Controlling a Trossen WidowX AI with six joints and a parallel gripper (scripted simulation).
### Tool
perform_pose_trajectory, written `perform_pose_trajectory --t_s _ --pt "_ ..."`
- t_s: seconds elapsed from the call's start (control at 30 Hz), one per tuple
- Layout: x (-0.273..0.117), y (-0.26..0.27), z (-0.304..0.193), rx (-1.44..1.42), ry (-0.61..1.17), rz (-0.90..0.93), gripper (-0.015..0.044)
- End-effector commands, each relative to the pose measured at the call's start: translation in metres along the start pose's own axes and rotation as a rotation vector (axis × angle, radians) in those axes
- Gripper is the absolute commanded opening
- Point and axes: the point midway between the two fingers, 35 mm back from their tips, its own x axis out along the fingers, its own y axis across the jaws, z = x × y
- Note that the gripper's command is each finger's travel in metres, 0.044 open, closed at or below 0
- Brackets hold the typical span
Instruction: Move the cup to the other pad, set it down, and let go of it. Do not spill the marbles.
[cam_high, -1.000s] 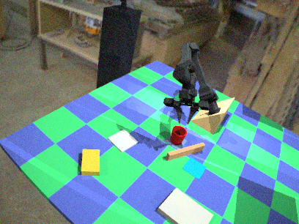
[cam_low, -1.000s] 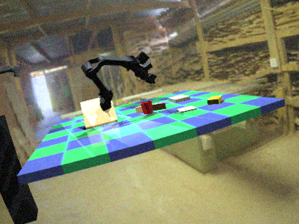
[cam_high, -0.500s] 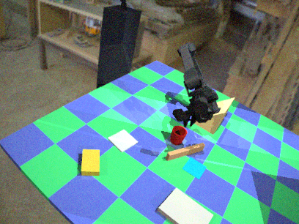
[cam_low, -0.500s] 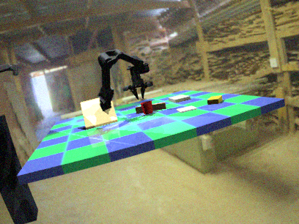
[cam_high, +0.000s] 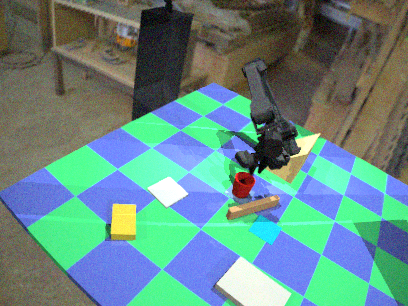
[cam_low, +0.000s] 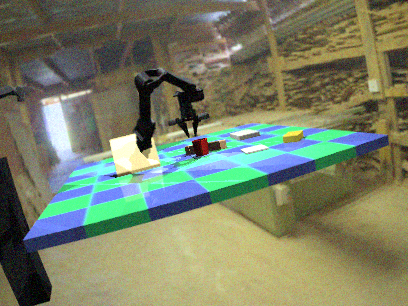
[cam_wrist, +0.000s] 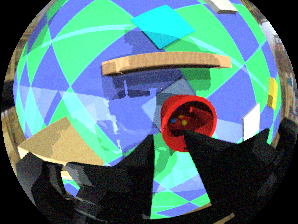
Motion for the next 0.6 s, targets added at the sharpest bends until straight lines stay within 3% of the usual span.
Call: perform_pose_trajectory --t_s 0.0,0.57 --pt "0.007 0.000 -0.001 -0.005 0.006 -0.001 0.0148" --pt "0.036 0.000 -0.001 -0.005 0.006 -0.002 0.0148"
